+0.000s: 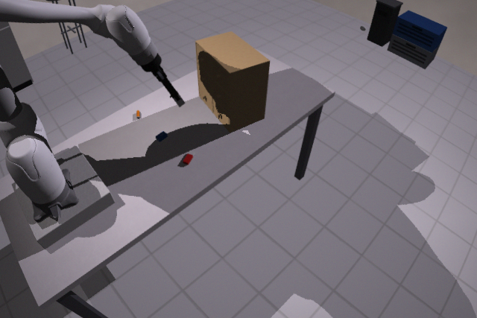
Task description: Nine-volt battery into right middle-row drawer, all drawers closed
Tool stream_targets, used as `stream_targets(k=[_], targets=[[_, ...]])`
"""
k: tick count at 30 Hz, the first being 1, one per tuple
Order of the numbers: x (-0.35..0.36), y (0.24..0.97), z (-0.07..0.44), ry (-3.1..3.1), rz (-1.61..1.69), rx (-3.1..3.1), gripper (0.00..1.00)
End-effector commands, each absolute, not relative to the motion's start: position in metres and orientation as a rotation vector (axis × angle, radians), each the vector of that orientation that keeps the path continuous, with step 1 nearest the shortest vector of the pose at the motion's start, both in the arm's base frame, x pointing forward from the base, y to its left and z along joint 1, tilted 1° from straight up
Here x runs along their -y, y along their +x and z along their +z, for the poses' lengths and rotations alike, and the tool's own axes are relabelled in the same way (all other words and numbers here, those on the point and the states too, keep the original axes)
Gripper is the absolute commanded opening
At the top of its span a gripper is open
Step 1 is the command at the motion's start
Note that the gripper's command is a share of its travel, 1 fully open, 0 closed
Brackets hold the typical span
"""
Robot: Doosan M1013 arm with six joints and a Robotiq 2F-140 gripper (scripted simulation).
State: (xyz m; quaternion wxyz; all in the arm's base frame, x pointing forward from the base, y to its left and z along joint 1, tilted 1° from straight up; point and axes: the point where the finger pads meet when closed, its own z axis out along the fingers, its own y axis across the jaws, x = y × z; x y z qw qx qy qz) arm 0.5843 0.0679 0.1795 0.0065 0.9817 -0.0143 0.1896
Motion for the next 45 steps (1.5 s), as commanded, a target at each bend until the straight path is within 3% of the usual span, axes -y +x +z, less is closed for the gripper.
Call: stream_targets(k=[1,10,45], targets=[[-0.067,0.591,0.172,3.042,0.718,0.046,1.00],[-0.066,0.608,0.156,2.949,1.020,0.044,1.00],[-0.063,0.619,0.144,2.864,1.222,0.045,1.00]])
